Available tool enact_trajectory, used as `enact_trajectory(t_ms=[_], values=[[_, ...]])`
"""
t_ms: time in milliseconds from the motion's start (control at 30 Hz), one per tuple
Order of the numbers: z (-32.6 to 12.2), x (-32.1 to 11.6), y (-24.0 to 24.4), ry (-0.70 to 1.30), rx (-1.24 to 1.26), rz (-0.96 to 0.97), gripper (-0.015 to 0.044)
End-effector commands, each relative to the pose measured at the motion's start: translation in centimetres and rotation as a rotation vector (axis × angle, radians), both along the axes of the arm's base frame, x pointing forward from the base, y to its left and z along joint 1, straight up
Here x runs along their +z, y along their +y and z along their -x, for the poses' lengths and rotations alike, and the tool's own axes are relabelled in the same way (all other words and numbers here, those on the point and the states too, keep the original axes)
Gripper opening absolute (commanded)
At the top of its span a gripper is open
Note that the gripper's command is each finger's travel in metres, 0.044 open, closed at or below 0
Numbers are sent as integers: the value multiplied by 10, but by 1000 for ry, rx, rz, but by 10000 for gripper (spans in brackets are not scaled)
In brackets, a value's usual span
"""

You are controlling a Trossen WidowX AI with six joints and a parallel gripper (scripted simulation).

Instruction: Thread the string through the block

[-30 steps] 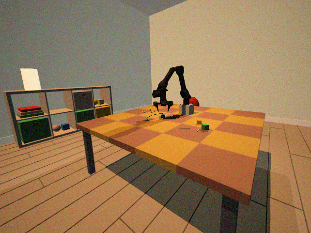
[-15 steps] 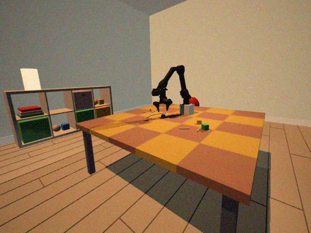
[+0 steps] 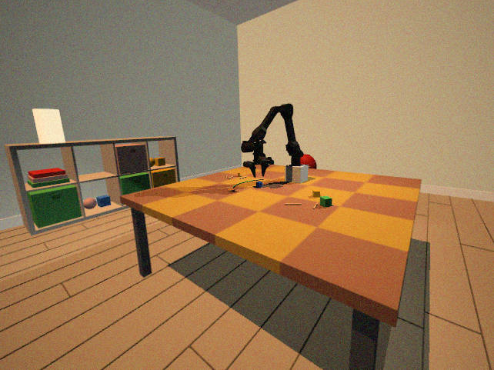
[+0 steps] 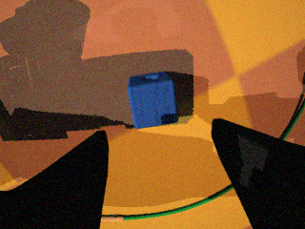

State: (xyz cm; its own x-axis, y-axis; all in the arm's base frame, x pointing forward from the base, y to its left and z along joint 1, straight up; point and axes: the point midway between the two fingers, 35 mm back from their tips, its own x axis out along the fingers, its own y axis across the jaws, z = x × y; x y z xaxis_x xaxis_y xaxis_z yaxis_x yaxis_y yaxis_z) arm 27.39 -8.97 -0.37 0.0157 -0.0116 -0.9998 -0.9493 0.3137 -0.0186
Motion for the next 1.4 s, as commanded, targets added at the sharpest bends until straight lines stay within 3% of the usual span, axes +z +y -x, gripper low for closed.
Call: enact_trajectory(t_ms=[0,200,500,1067,1367], values=[[0,0,0,0,0,0,235],[0,0,0,0,0,0,235],[0,0,0,0,0,0,0],[0,0,0,0,0,0,0],[0,0,0,0,0,0,235]])
